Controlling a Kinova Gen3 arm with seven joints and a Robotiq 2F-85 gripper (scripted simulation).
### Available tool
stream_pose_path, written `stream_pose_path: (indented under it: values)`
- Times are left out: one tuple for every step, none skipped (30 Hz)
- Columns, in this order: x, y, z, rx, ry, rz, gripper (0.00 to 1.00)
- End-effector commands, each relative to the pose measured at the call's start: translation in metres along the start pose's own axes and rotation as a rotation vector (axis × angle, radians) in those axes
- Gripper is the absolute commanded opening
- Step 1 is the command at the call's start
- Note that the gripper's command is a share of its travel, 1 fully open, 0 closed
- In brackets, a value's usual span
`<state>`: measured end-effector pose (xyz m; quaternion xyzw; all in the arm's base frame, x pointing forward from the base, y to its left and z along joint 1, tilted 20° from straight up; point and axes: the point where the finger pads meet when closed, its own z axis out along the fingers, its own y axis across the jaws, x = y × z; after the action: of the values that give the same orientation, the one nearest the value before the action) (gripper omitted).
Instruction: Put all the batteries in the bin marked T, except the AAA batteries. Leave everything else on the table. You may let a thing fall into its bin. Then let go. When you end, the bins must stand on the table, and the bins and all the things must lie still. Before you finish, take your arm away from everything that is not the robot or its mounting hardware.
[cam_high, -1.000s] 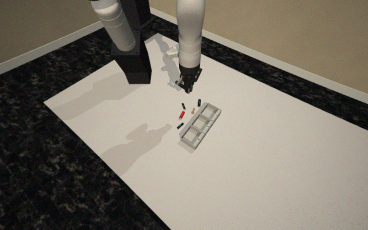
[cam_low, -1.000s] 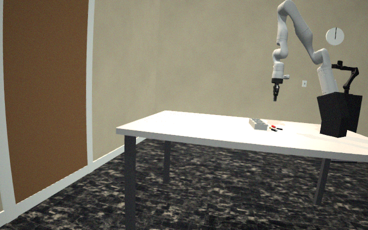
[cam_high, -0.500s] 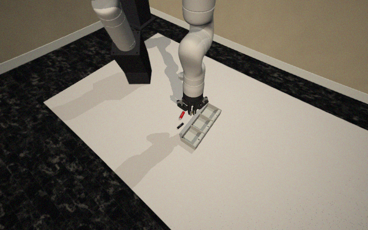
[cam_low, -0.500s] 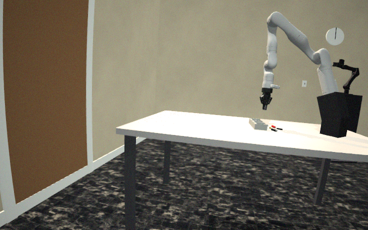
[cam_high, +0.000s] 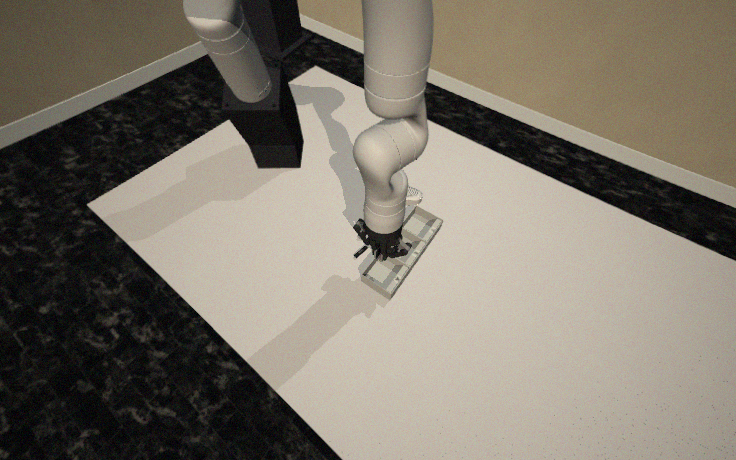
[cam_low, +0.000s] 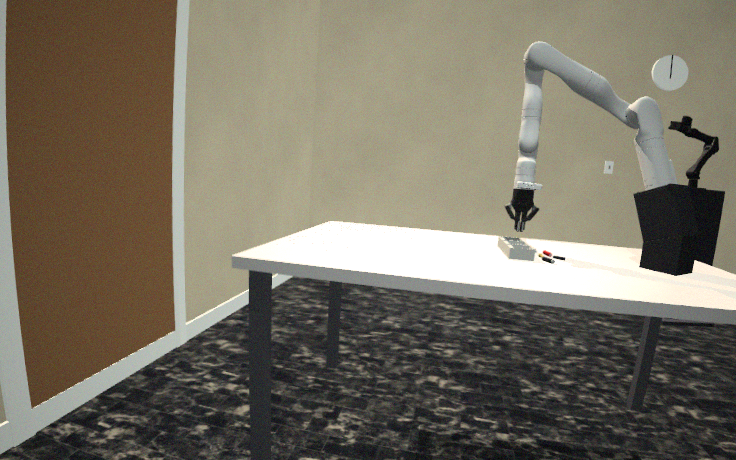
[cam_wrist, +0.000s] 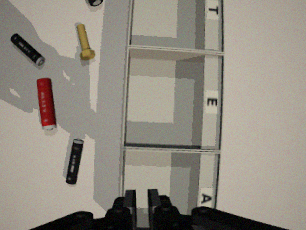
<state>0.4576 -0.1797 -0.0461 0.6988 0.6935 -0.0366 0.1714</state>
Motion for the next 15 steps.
stream_pose_path:
  values:
    - [-0.0022,-0.0007,0.0008,0.002,-0.002,0.102,0.09]
    - [-0.0022,-0.0007,0.0008,0.002,-0.002,0.152,0.09]
    - [-0.0022,-0.0007,0.0008,0.002,-0.002,0.202,0.09]
    - [-0.0022,-0.0007,0.0008,0.002,-0.002,0.252,0.09]
    - [-0.0022,-0.0007,0.0008,0.002,-0.002,0.302,0.09]
    - [-0.0022,-0.0007,0.0008,0.002,-0.002,0.352,0.09]
    - [-0.0022,-0.0007,0.0008,0.001,-0.002,0.402,0.09]
    - [-0.0022,-0.0007,0.0008,0.001,-0.002,0.452,0.09]
    - [-0.0022,-0.0007,0.0008,0.001,-0.003,0.502,0.09]
    - [-0.0022,-0.0007,0.0008,0.001,-0.003,0.502,0.09]
    - [-0.0022,-0.0007,0.0008,0.001,-0.003,0.502,0.09]
    - [-0.0022,-0.0007,0.0008,0.001,-0.003,0.552,0.09]
    - [-0.0022,-0.0007,0.0008,0.001,-0.003,0.602,0.09]
    - [-0.0022,-0.0007,0.0008,0.001,-0.003,0.652,0.09]
    - [-0.0022,-0.0007,0.0008,0.001,-0.003,0.702,0.09]
